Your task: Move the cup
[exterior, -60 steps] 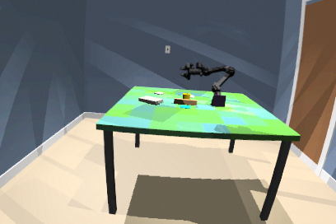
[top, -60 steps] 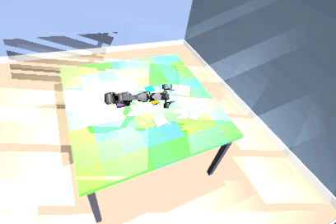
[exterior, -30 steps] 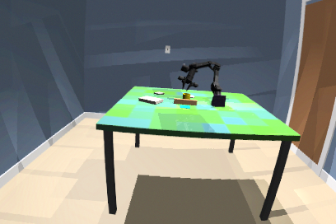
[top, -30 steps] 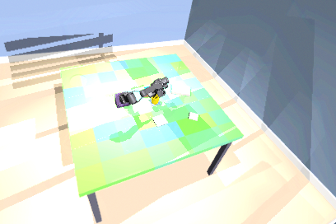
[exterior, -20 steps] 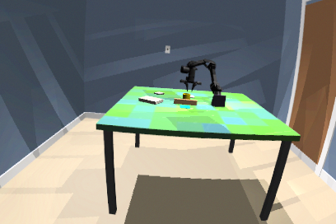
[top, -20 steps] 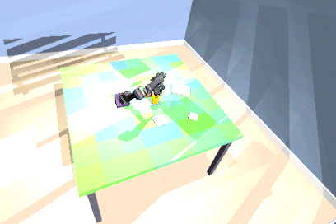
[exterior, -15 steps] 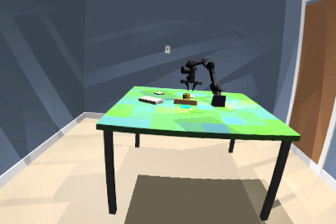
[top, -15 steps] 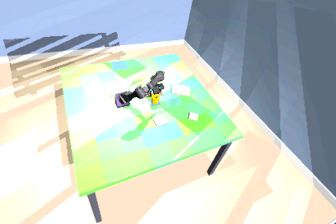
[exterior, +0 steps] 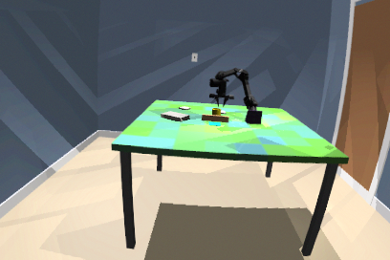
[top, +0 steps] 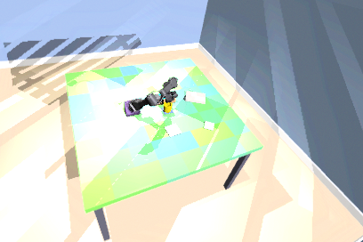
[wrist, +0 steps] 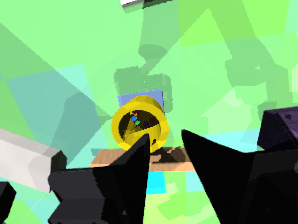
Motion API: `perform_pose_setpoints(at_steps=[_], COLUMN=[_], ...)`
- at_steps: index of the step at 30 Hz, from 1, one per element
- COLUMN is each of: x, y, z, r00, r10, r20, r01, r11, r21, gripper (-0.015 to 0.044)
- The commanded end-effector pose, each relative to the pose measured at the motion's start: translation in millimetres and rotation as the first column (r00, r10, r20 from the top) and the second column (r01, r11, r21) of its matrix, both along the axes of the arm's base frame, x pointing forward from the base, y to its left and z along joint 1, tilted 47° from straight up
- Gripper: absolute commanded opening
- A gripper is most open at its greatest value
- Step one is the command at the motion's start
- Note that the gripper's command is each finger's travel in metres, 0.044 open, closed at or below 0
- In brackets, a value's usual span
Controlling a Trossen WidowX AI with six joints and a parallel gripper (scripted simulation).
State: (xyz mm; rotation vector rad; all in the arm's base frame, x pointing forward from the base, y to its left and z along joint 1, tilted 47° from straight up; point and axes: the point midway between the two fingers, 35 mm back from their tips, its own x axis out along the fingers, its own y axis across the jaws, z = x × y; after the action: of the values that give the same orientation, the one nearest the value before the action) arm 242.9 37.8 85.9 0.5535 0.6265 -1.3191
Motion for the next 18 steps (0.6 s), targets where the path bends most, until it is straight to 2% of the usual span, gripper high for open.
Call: perform_pose_setpoints(at_steps=[1, 18], x=[1.3, 4.9], y=[-6.0, -25.6], z=[-5.3, -24.1], r00=[1.0, 1.0], r10=[0.003, 0.003], r20=[-0.002, -0.001], r01=[-0.003, -0.003], r11=[1.0, 1.0], r21=[-0.006, -0.007], gripper=[0.0167, 0.0167])
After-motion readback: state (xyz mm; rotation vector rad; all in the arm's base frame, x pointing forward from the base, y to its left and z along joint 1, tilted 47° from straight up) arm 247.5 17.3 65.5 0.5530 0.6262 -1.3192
